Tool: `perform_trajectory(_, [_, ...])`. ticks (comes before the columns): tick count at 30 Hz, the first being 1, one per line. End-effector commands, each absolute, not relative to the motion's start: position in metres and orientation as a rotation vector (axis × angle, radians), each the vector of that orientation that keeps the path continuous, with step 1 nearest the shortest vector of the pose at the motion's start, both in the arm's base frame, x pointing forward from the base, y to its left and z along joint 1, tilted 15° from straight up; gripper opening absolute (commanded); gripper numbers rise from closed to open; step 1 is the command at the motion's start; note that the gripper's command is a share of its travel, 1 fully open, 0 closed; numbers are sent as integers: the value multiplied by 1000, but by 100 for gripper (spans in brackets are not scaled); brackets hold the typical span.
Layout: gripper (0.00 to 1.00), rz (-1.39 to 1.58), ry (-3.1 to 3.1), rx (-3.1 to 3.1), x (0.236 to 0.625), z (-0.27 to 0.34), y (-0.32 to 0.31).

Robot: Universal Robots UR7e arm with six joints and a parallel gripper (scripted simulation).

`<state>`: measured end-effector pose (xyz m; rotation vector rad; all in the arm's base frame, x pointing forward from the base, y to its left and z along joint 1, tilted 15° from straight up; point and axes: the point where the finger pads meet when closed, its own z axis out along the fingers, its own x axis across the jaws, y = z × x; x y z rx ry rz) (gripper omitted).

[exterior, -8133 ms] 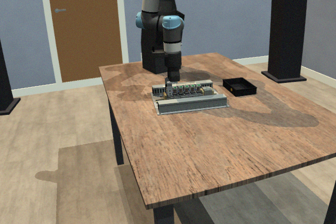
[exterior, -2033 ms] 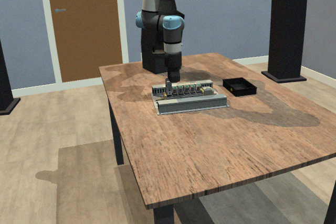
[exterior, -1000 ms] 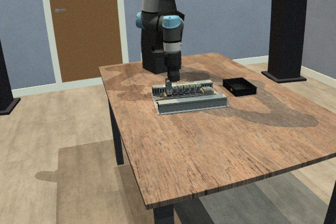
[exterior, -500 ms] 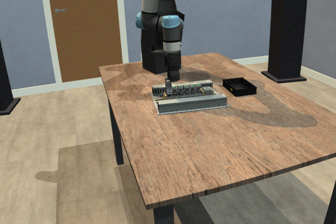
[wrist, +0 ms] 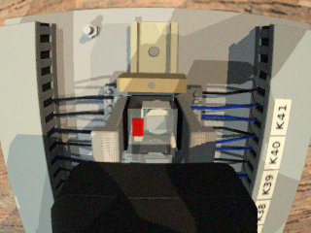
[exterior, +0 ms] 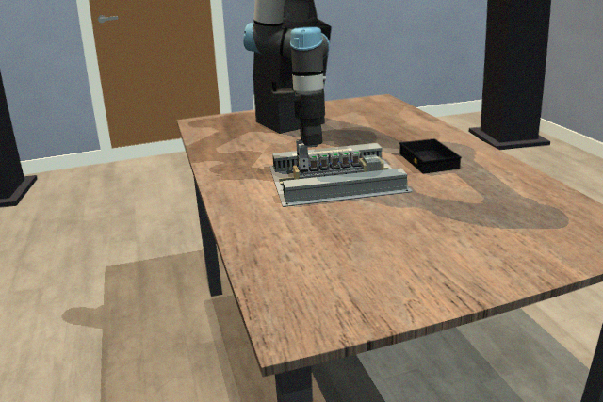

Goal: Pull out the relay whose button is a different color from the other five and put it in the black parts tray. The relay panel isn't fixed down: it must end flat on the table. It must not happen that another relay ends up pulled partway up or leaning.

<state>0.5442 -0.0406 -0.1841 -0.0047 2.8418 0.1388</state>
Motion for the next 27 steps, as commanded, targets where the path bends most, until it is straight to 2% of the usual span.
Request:
perform_trajectory(1, [0, 138, 2830, -4, 544, -183, -41])
perform_trajectory(27, [0, 139, 2874, -7, 545, -183, -41])
